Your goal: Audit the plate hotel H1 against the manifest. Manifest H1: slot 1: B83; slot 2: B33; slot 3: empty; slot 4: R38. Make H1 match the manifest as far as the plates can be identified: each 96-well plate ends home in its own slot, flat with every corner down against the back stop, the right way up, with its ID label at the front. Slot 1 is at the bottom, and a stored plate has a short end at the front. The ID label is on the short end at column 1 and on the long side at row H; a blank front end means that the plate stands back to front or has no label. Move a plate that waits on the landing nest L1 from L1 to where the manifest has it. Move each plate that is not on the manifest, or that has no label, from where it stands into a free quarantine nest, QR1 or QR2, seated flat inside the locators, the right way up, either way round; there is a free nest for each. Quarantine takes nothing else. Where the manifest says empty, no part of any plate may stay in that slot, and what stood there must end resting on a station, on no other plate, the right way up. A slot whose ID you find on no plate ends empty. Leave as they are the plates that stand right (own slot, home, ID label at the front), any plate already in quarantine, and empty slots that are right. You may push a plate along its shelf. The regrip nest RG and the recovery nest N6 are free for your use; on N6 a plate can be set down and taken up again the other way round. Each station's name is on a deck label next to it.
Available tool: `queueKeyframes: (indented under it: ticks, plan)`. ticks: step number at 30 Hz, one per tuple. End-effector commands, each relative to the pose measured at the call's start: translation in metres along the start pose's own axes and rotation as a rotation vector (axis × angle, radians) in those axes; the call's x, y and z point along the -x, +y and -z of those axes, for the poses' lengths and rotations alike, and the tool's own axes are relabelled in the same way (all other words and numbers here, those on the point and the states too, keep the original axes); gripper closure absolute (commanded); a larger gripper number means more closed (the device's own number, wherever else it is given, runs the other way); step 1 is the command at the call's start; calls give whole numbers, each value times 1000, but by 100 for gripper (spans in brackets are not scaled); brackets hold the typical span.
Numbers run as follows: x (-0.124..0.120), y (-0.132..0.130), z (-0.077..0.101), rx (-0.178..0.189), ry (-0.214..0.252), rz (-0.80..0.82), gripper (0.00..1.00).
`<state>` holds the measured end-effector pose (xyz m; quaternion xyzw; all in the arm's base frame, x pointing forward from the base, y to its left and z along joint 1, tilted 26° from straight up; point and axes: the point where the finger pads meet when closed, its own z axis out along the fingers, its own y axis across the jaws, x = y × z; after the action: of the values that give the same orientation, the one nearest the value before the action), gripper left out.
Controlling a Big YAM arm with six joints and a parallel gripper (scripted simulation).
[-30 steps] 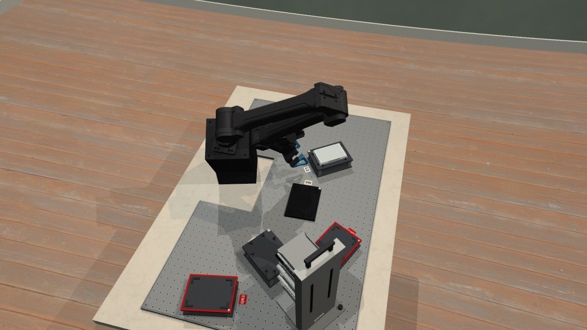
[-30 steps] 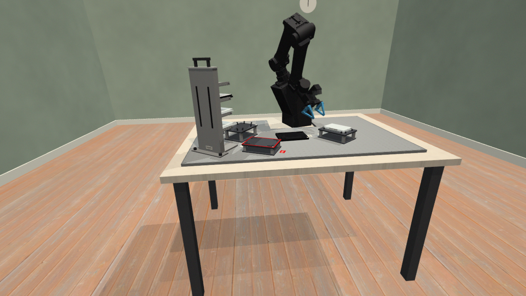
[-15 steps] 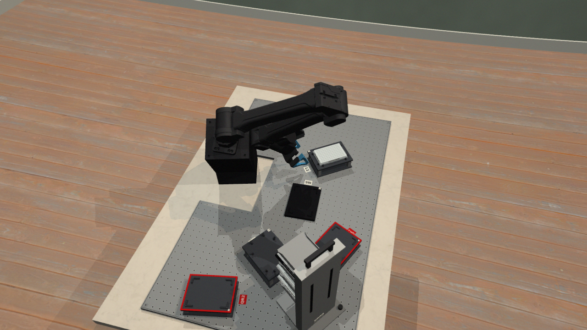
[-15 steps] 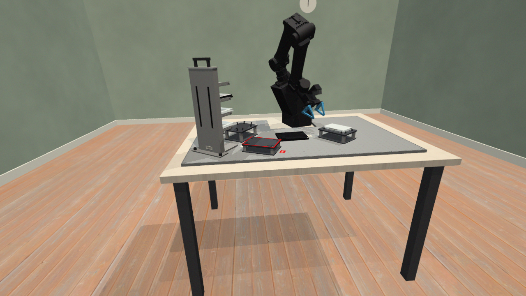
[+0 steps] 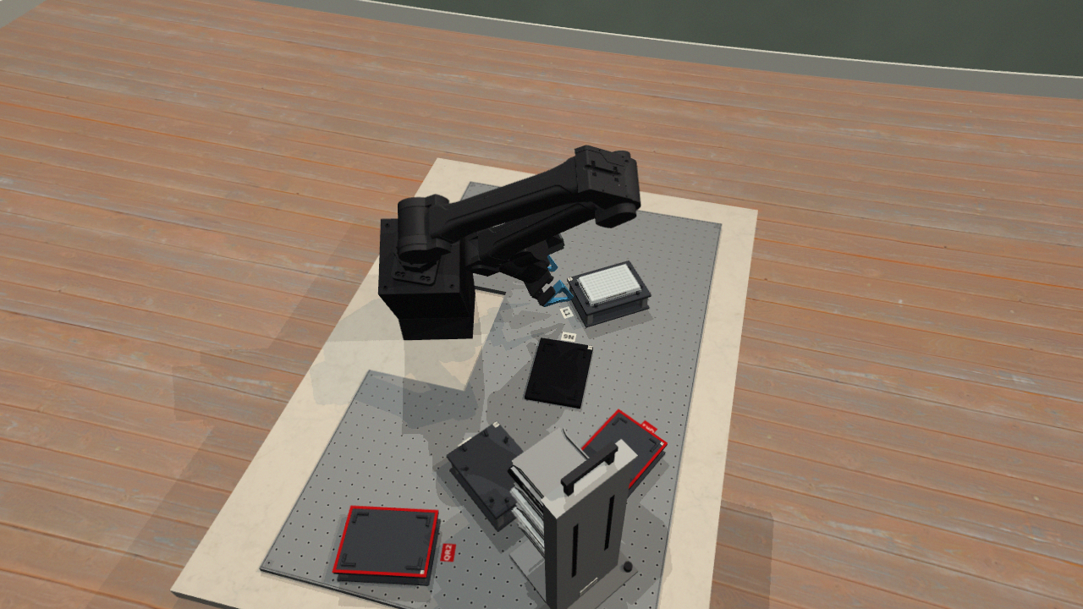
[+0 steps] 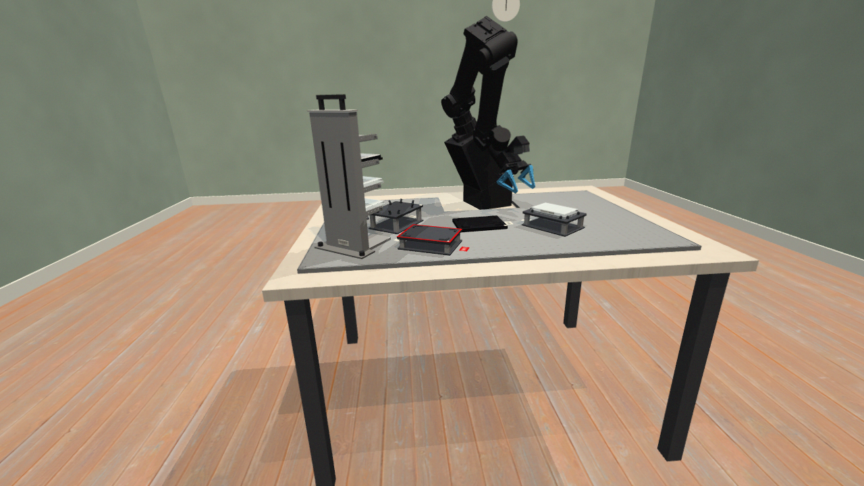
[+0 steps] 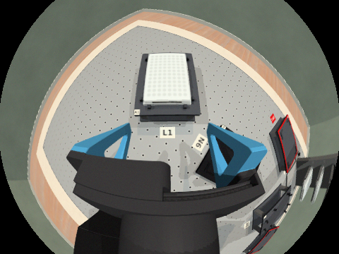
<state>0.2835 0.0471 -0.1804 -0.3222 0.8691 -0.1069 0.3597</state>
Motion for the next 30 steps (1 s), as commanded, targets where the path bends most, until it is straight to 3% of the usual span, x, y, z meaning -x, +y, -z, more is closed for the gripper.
queueKeyframes:
  ticks: [1,14,30]
  plan:
    - [5,6,31,25,37,10,0]
    - [5,6,31,25,37,10,0]
    - [33,6,54,20,30,8,0]
